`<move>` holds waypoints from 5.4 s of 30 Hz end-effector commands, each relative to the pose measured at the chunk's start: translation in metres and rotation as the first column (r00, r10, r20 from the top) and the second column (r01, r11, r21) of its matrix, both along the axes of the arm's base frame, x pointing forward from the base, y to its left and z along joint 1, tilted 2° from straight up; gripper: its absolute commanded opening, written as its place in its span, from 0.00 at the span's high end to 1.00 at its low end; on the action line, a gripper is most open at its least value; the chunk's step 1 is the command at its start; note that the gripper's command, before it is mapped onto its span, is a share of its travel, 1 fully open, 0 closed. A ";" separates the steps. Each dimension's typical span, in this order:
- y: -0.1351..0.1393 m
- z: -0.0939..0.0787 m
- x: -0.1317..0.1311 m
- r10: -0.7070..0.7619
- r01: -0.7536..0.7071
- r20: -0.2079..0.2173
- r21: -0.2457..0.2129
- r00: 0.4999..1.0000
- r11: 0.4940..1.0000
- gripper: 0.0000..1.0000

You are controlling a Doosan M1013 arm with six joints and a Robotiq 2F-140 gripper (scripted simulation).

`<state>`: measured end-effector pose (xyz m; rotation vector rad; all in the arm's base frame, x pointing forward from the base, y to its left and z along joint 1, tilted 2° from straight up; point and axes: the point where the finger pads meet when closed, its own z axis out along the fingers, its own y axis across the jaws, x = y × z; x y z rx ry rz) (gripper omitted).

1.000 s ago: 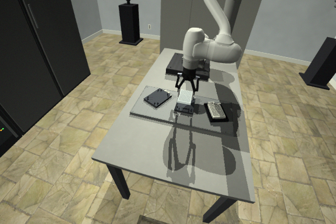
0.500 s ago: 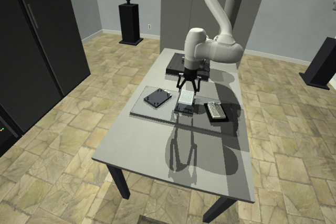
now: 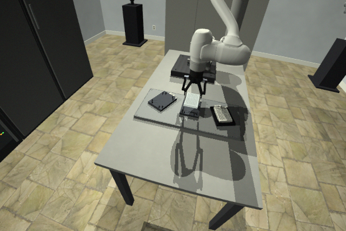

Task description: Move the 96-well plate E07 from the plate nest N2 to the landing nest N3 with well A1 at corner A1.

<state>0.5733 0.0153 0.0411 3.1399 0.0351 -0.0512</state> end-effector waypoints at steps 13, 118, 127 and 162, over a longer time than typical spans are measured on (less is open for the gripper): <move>0.000 0.000 0.000 0.000 0.000 0.000 0.000 1.000 1.000 1.00; 0.000 -0.034 -0.001 0.000 0.000 0.000 0.000 1.000 1.000 1.00; 0.000 -0.034 -0.001 0.000 0.000 0.000 0.000 1.000 1.000 1.00; 0.000 -0.037 -0.001 0.000 0.000 0.000 0.000 1.000 1.000 1.00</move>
